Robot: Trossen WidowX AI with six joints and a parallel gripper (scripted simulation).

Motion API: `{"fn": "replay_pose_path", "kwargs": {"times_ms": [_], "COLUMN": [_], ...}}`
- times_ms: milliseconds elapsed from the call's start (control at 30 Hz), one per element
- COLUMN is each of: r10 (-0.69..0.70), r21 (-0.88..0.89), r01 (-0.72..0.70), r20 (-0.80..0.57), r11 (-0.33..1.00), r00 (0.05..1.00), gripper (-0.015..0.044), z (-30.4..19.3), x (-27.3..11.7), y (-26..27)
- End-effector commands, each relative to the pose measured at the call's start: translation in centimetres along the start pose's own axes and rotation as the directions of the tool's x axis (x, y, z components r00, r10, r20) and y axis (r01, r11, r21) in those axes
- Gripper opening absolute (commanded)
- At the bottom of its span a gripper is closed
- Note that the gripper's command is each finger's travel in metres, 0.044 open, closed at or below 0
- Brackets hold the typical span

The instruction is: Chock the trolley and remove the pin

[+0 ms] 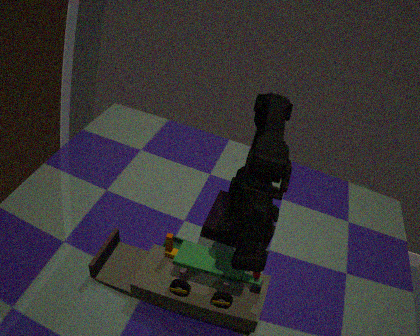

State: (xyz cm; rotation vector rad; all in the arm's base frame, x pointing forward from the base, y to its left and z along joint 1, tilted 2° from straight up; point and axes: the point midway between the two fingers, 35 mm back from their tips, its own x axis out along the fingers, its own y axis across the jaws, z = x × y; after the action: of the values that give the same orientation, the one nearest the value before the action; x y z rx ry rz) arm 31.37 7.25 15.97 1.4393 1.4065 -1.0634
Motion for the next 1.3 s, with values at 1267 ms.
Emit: {"fn": "replay_pose_path", "kwargs": {"times_ms": [1267], "r10": [0.005], "r21": [-0.001], "r01": [-0.005], "r20": [-0.003], "r11": [1.000], "r00": [1.000], "gripper": [0.0138], "z": [-0.1], "x": [4.0], "y": [0.0]}}
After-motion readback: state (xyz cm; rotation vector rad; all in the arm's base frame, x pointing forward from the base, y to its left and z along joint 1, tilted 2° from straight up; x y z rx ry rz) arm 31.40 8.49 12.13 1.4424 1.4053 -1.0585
